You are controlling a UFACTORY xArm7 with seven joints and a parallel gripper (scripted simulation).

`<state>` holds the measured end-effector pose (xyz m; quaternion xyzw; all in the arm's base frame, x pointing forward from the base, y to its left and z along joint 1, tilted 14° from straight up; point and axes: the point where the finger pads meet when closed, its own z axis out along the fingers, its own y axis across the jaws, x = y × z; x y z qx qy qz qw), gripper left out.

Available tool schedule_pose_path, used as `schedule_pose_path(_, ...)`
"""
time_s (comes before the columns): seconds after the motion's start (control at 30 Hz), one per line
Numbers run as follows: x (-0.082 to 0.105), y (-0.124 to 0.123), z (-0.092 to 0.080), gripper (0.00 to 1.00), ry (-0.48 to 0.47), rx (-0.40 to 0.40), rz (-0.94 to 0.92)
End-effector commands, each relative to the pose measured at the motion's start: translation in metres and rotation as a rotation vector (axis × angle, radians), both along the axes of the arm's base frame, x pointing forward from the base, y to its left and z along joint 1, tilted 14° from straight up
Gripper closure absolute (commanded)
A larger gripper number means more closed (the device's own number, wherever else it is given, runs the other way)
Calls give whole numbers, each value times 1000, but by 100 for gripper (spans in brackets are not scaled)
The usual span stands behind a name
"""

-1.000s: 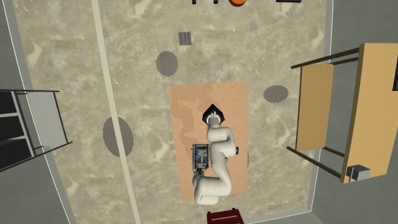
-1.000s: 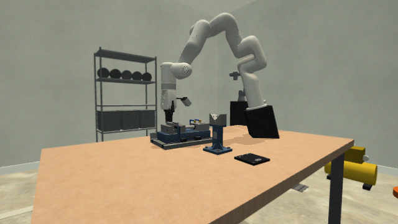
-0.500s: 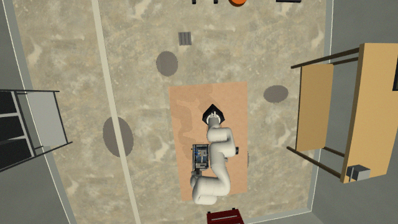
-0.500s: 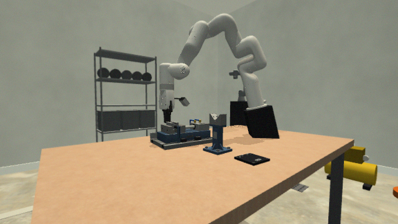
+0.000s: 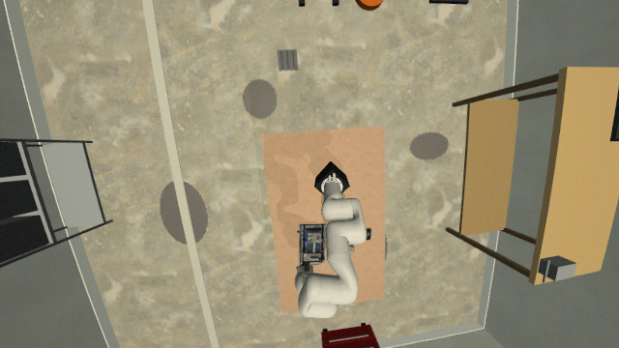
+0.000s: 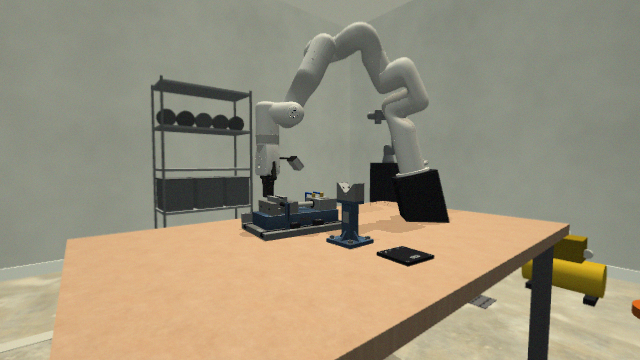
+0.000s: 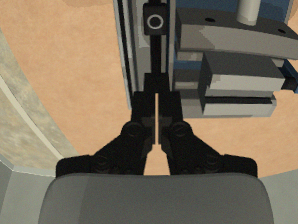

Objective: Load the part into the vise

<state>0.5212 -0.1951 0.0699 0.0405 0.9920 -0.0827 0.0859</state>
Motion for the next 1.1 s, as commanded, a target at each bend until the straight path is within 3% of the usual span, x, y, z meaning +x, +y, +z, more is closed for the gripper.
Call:
schedule_pose_path(0.0,1,0,4,100,-5,-1,0)
schedule_pose_path(0.3,-1,2,14,100,-5,-1,0)
schedule_pose_path(0.8,-7,8,49,100,-5,-1,0)
schedule_pose_path(1.07,-8,10,58,100,-5,-1,0)
